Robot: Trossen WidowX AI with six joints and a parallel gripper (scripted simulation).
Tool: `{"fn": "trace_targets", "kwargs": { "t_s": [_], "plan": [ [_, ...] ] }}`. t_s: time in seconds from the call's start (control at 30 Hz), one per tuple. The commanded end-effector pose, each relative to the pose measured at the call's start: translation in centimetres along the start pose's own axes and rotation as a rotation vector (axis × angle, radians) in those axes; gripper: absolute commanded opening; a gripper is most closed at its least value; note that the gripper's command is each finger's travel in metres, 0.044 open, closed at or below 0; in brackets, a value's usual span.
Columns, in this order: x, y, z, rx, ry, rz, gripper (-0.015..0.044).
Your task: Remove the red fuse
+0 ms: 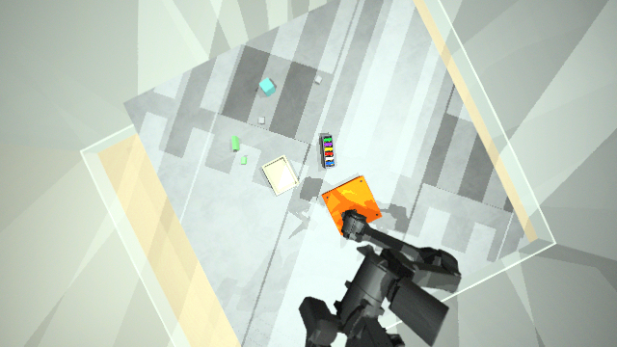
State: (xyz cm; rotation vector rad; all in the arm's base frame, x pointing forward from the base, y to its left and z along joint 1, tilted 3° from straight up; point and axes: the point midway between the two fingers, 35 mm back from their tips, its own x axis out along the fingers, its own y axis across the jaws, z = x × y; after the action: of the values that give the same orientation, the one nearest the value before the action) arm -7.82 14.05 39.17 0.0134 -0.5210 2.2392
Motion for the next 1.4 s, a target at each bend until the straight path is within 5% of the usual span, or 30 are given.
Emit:
{"fn": "trace_targets", "kwargs": {
  "t_s": [0.0, 0.4, 0.8, 1.07, 1.37],
  "plan": [
    [0.0, -0.3, -0.1, 0.001, 0.002, -0.009, 0.0374],
    [-5.1, -16.2, -8.7, 0.069, 0.332, -0.607, 0.0069],
    [-20.3, -21.9, -20.7, 0.244, 0.969, -0.974, 0.0069],
    [-31.2, -17.1, -26.9, 0.520, 1.439, -0.914, 0.0069],
    [-38.7, -7.1, -29.7, 0.926, 1.736, -0.503, 0.0069]
  ]
}}
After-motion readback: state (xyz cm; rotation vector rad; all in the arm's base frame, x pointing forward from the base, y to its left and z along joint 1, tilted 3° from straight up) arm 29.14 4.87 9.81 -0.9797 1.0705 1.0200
